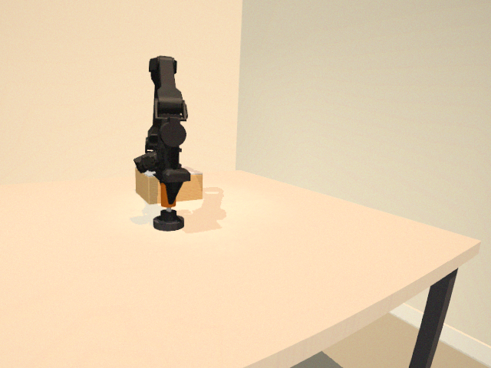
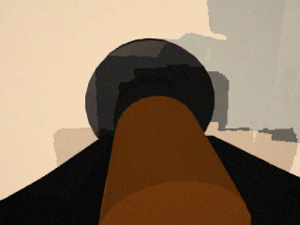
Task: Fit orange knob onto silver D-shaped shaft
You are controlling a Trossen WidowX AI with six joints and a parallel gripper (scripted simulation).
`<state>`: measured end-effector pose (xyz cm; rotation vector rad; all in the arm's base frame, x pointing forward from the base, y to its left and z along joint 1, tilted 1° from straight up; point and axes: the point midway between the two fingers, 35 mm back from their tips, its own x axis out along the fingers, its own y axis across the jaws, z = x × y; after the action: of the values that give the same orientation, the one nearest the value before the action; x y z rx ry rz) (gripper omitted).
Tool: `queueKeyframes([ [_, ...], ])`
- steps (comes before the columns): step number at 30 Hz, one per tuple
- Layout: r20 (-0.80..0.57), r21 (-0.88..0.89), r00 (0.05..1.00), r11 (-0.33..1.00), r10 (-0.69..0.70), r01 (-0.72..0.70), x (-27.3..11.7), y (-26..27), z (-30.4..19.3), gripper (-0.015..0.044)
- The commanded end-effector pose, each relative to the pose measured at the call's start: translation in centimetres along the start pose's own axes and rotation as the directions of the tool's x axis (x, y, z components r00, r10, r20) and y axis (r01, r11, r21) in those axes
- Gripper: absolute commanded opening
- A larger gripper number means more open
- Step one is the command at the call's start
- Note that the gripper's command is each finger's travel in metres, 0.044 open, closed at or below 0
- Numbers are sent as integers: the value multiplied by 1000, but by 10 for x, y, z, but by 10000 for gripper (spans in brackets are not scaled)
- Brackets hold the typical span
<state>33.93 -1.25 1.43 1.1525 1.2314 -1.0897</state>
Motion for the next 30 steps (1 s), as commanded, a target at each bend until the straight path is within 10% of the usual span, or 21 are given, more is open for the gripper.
queueKeyframes([
  [1,-2,0,1000,1000,2,-2,0,-1,-1,0],
  [30,-2,59,1000,998,2,-2,15,0,0,0],
])
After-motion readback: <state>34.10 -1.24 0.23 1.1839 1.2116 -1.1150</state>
